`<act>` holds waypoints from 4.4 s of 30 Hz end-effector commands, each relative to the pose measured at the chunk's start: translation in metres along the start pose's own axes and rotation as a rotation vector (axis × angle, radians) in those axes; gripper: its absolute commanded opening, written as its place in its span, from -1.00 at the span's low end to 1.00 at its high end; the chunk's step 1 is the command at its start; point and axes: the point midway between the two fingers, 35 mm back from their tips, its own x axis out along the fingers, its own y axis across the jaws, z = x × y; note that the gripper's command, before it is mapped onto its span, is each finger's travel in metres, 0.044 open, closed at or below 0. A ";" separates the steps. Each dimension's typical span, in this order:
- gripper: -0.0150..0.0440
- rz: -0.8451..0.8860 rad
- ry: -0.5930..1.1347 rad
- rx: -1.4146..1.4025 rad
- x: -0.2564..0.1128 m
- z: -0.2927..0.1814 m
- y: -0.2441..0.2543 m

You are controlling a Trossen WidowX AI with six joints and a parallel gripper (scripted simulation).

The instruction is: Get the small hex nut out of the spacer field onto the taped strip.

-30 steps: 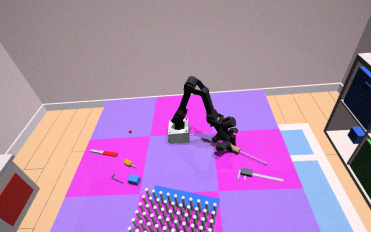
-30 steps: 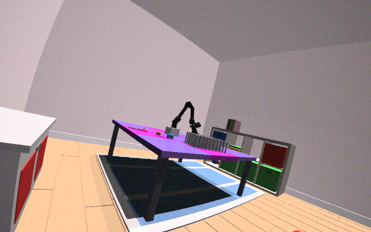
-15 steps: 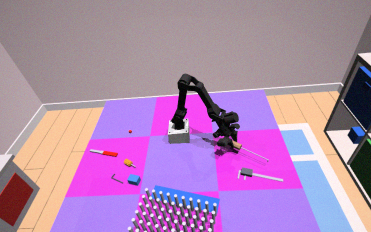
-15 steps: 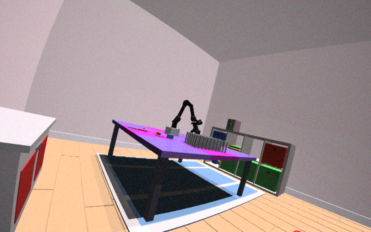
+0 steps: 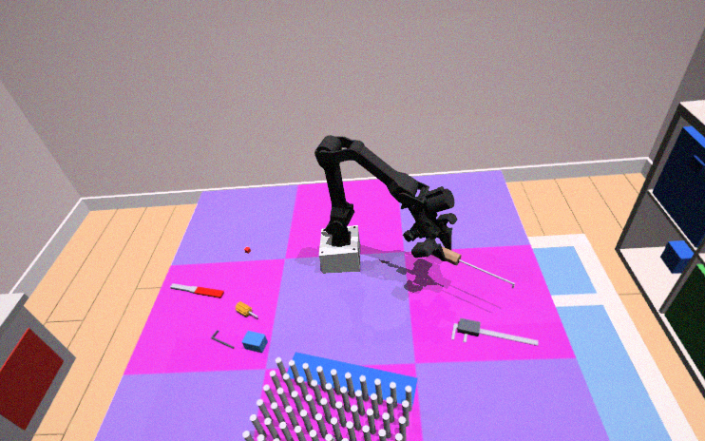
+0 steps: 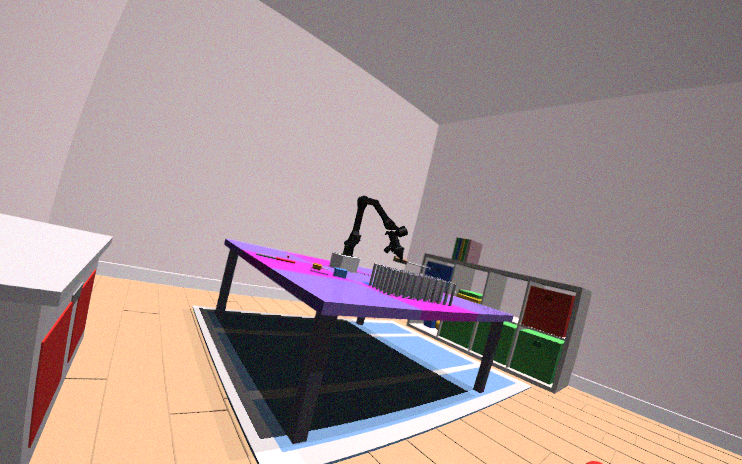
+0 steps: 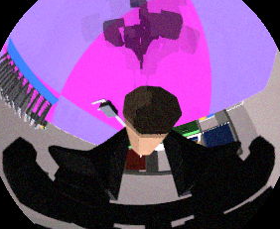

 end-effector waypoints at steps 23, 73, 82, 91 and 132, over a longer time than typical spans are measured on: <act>-0.49 0.128 0.017 0.210 -0.040 -0.011 0.058; -0.49 0.683 0.024 1.015 -0.039 0.106 0.246; -0.49 0.682 0.023 1.013 0.004 0.140 0.244; -0.49 0.682 0.023 1.012 0.025 0.168 0.239; -0.49 0.683 0.024 1.012 0.031 0.157 0.269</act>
